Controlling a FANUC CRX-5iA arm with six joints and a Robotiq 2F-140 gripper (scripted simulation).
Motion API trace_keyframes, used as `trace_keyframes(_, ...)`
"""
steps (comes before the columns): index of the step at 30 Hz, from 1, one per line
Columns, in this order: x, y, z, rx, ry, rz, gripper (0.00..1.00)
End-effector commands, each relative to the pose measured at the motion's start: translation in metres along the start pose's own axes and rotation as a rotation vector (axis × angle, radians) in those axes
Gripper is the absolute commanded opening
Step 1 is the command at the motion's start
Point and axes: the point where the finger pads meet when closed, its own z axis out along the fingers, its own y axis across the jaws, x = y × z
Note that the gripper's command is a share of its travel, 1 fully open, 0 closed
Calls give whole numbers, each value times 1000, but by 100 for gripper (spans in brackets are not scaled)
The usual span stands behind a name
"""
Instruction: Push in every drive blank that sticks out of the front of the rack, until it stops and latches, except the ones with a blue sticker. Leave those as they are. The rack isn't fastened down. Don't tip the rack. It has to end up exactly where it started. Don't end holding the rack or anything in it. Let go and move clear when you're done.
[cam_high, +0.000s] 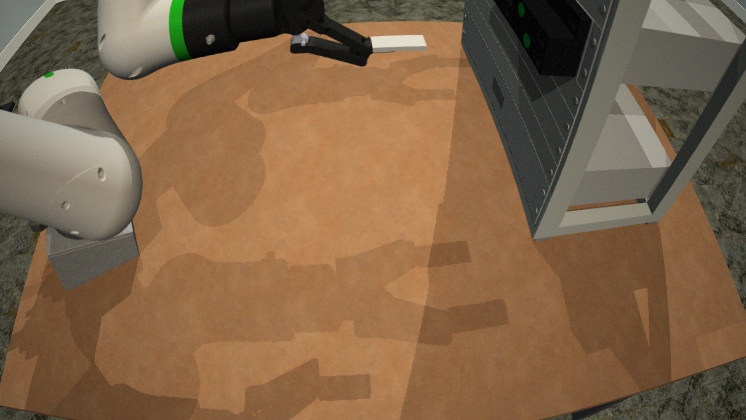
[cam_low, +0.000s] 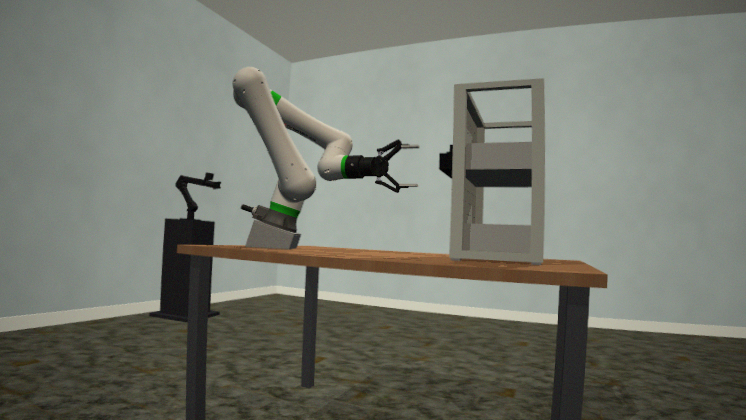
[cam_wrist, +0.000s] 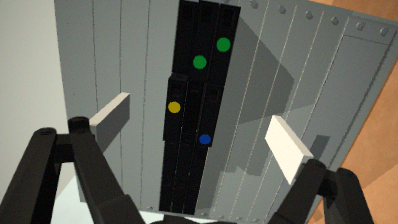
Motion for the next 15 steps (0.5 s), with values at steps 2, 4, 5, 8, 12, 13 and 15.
trace_keyframes(2,-9,2,6,1,1,0,100)
trace_keyframes(4,-12,3,8,1,1,0,100)
trace_keyframes(5,-12,3,8,1,1,0,100)
trace_keyframes(8,-23,5,16,1,1,0,100)
trace_keyframes(12,-42,10,28,1,1,0,100)
trace_keyframes(13,-47,11,31,1,1,0,100)
trace_keyframes(15,-57,14,38,1,1,0,100)
